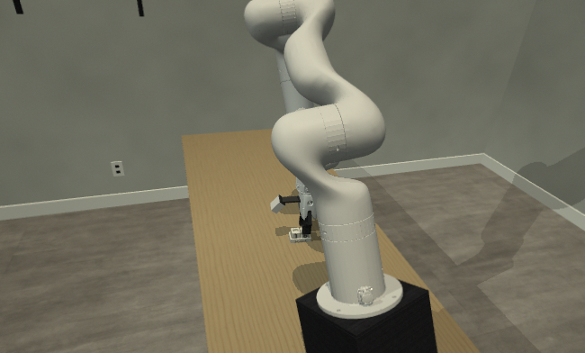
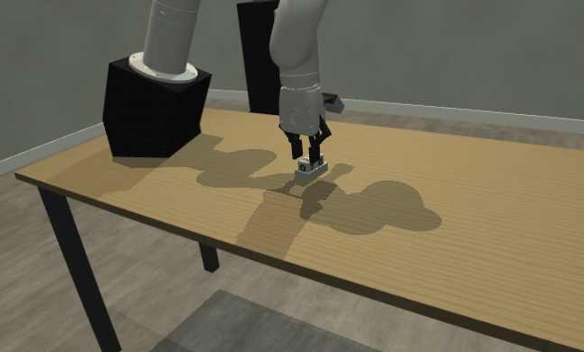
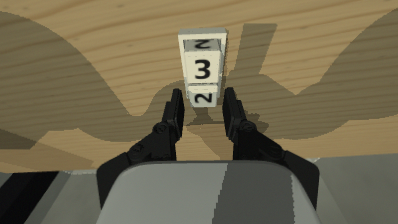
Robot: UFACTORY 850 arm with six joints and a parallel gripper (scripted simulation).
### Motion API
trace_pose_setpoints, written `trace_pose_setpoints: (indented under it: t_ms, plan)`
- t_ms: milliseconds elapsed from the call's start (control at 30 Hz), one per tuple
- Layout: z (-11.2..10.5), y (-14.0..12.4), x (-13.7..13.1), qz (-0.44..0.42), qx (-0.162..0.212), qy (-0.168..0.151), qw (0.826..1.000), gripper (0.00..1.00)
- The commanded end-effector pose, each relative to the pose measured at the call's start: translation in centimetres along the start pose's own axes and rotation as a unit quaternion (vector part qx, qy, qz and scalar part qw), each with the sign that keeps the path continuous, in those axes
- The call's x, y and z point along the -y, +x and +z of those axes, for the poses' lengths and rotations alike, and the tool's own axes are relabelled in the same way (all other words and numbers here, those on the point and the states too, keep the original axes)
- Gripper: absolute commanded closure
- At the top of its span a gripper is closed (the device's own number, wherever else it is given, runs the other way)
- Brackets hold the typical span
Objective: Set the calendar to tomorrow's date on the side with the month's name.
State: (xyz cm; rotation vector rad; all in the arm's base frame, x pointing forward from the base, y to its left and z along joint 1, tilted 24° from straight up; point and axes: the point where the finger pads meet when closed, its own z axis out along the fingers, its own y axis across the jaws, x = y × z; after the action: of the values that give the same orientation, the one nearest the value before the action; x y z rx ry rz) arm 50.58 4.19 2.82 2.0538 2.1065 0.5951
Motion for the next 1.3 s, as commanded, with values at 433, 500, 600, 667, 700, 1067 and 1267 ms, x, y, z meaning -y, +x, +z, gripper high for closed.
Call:
trace_pose_setpoints:
  t_ms: [433, 500, 600, 667, 700, 1067, 1267]
  plan:
    - [1.9, 0.0, -0.1, 0.000, 0.000, -0.001, 1.000, 0.53]
    - [2.0, 0.0, -0.1, 0.000, 0.000, -0.001, 1.000, 0.53]
    - [2.0, 0.0, -0.1, 0.000, 0.000, -0.001, 1.000, 0.53]
    - [2.0, 0.0, -0.1, 0.000, 0.000, -0.001, 1.000, 0.53]
    - [2.0, 0.0, -0.1, 0.000, 0.000, -0.001, 1.000, 0.53]
    - [2.0, 0.0, -0.1, 0.000, 0.000, -0.001, 1.000, 0.53]
    - [2.0, 0.0, -0.1, 0.000, 0.000, -0.001, 1.000, 0.53]
